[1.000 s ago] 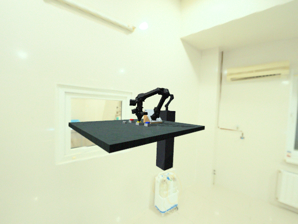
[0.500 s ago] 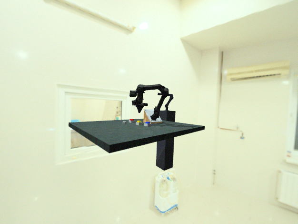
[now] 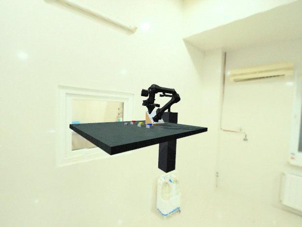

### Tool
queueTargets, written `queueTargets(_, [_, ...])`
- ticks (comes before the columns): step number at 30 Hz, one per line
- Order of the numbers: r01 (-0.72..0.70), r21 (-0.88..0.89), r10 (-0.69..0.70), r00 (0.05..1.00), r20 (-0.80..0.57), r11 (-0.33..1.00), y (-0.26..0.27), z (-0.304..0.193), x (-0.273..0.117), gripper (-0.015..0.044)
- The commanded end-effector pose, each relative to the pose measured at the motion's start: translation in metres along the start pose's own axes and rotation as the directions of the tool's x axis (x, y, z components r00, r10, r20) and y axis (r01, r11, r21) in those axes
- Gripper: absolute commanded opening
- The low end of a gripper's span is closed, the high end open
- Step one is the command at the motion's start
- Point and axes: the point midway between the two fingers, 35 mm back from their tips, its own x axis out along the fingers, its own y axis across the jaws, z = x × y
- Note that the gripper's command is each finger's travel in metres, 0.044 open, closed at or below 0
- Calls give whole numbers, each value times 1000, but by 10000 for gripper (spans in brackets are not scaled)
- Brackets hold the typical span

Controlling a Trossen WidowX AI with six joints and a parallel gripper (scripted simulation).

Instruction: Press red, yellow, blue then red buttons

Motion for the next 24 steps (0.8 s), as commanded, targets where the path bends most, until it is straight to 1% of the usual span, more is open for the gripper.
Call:
queueTargets(1, [-12,22,12,1000,-9,1000,3,-4,5,20])
queueTargets(7, [-49,10,50,996,-69,999,6,-6,62,20])
queueTargets(24, [-49,9,50,996,-70,999,7,-7,84,20])
